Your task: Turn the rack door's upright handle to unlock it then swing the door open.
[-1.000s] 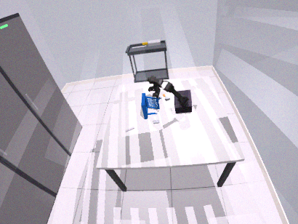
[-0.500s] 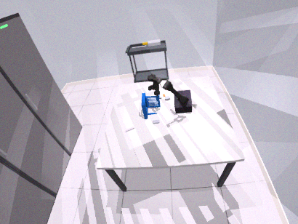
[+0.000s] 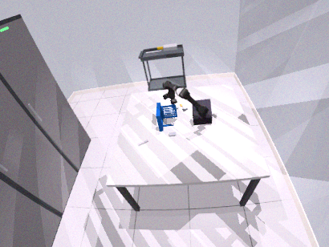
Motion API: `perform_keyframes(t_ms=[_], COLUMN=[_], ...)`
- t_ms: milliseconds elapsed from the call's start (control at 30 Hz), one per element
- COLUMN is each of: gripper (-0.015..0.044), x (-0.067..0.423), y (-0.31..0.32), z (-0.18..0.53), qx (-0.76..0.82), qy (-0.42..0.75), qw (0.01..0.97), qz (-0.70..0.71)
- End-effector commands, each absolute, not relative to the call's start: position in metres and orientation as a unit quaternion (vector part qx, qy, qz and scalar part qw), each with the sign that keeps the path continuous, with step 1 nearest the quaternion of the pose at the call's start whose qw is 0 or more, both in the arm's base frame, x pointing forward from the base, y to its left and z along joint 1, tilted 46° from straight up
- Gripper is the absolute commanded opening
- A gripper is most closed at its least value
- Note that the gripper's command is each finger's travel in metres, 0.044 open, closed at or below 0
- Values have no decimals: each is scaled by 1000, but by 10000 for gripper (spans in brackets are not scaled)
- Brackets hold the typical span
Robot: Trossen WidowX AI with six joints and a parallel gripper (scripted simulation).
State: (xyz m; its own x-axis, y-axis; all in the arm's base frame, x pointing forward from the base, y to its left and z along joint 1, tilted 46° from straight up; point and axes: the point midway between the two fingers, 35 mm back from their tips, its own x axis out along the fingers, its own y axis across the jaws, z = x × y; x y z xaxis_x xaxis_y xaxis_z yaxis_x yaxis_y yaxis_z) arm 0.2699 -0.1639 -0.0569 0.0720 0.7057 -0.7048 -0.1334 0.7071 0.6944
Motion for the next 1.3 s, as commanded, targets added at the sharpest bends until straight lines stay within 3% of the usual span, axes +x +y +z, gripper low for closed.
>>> perform_keyframes(t_ms=[0, 200, 567, 1267], gripper=[28, 28, 299, 299], x=[270, 270, 270, 269], y=[-163, -163, -163, -184], z=[-57, -57, -57, -39], qx=[227, 227, 227, 227], qy=[610, 610, 610, 610], qw=[694, 694, 694, 694], qz=[310, 310, 310, 309])
